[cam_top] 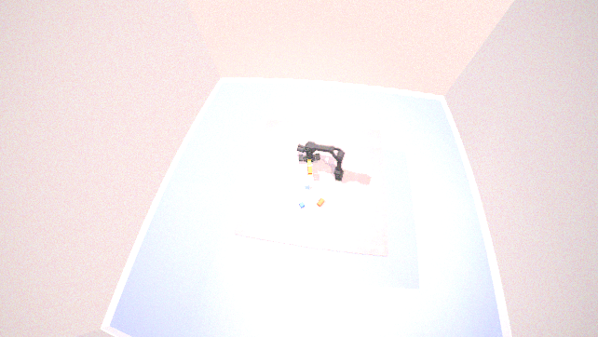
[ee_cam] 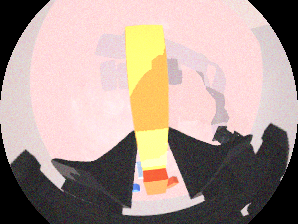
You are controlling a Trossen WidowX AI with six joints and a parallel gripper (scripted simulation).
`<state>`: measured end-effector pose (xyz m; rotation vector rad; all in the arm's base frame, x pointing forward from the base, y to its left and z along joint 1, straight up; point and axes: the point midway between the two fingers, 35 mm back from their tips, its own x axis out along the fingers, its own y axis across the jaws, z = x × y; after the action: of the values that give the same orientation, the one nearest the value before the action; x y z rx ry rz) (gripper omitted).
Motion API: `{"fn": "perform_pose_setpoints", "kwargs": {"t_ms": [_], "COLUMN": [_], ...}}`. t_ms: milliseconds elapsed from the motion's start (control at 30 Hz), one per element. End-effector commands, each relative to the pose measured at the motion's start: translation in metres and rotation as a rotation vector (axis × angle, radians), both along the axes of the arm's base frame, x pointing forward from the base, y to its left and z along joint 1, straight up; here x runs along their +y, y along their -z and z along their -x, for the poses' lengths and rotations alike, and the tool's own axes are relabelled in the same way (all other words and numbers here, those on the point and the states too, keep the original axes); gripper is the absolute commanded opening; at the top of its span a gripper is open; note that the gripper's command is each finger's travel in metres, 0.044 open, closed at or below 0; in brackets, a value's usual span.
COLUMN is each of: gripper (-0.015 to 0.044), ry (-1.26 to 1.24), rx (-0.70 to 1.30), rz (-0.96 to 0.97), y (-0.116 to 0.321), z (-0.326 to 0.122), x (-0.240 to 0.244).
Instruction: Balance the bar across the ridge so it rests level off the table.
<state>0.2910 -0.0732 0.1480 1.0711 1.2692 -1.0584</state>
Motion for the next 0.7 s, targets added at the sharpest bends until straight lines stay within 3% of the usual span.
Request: {"fn": "perform_pose_setpoints", "kwargs": {"t_ms": [0,667], "gripper": [0.0,0.0], "ry": [-0.005,-0.056], "rx": [-0.005,-0.005], "rz": [-0.003,-0.009], "y": [-0.002,-0.002], "z": [-0.004,-0.013], "x": [0.013,0.09]}}
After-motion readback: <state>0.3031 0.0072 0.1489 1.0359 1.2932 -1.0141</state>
